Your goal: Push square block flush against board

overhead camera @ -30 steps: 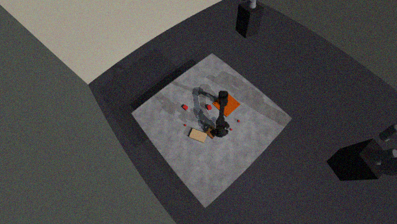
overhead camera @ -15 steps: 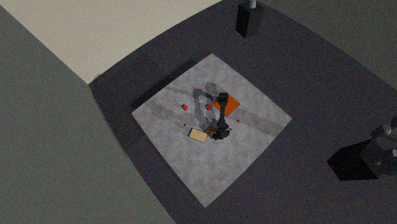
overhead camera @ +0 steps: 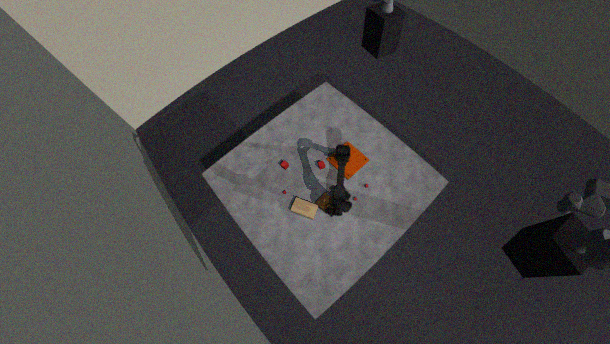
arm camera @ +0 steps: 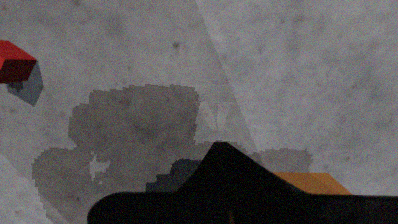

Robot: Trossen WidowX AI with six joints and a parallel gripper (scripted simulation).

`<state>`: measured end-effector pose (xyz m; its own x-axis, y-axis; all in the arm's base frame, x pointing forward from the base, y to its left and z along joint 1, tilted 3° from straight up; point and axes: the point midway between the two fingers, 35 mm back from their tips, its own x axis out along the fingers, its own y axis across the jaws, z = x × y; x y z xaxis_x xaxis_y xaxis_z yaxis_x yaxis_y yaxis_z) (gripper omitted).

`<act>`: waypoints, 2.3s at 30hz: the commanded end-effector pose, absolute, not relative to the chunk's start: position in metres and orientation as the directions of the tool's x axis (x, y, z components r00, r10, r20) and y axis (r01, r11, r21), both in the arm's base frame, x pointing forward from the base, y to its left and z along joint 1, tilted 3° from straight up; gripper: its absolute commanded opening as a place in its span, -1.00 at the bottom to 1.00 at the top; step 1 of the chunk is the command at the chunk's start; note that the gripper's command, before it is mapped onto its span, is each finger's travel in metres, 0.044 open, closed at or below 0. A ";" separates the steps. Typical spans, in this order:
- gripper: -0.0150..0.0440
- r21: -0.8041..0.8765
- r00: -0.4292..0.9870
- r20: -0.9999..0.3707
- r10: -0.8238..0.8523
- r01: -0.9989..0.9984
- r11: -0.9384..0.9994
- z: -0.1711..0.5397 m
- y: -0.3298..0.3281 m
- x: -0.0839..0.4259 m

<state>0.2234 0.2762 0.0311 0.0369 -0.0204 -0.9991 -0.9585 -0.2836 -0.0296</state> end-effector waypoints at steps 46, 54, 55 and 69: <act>-0.49 -0.029 0.038 -0.999 -0.026 -0.958 -0.284 0.033 0.207 0.248; -0.49 -0.029 0.038 -0.999 -0.027 -0.958 -0.284 0.033 0.196 0.253; -0.49 -0.029 0.038 -0.999 -0.028 -0.958 -0.284 0.033 0.195 0.253; -0.49 -0.029 0.038 -0.999 -0.026 -0.958 -0.284 0.033 0.209 0.251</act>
<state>0.2523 0.2043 0.0343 0.0405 -0.0187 -0.9990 -0.9582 -0.2843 -0.0335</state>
